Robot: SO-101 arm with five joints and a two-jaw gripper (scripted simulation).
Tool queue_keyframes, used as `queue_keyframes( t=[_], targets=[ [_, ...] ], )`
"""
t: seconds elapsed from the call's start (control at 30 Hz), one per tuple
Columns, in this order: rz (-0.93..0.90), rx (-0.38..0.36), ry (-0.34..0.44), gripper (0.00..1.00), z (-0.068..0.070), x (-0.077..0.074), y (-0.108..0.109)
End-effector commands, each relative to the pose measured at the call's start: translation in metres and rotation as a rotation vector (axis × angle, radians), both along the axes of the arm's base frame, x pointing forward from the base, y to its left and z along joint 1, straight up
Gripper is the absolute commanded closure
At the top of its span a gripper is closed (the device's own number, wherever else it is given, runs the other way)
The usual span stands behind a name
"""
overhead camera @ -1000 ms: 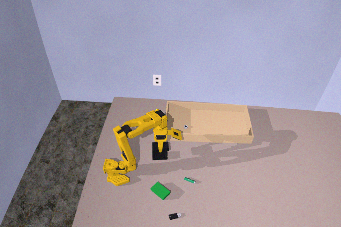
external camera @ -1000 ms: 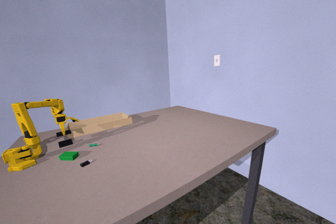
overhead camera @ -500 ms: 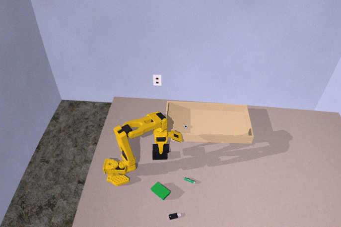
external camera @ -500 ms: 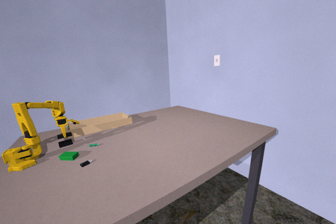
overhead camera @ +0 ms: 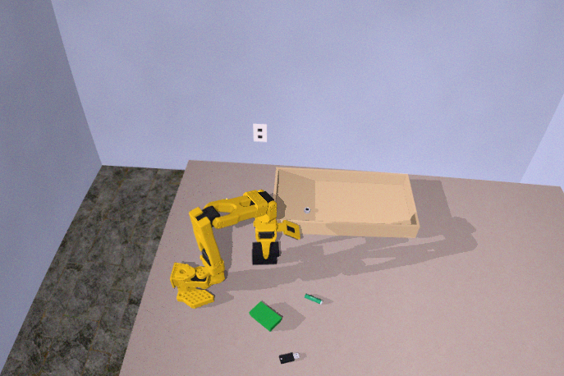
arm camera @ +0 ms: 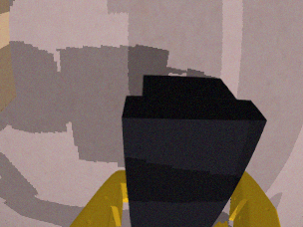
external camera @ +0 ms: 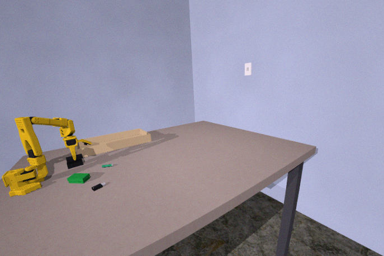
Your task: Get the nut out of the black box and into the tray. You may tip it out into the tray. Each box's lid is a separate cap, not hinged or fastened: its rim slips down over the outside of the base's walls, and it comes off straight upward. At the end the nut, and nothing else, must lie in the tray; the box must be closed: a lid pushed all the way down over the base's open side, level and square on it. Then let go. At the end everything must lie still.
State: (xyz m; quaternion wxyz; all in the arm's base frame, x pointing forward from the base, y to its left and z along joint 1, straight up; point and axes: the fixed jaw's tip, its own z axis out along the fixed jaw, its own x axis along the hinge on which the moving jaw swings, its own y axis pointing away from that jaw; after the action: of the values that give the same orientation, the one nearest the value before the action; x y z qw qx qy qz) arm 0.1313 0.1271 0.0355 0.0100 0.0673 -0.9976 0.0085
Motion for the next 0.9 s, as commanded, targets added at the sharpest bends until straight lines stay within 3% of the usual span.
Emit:
queue_keyframes(
  t=[0.0, 0.87],
  targets=[
    [-0.023, 0.018, -0.019, 0.79, 0.001, 0.004, 0.001],
    [-0.023, 0.018, -0.019, 0.79, -0.0028, 0.0037, 0.0007]
  ],
)
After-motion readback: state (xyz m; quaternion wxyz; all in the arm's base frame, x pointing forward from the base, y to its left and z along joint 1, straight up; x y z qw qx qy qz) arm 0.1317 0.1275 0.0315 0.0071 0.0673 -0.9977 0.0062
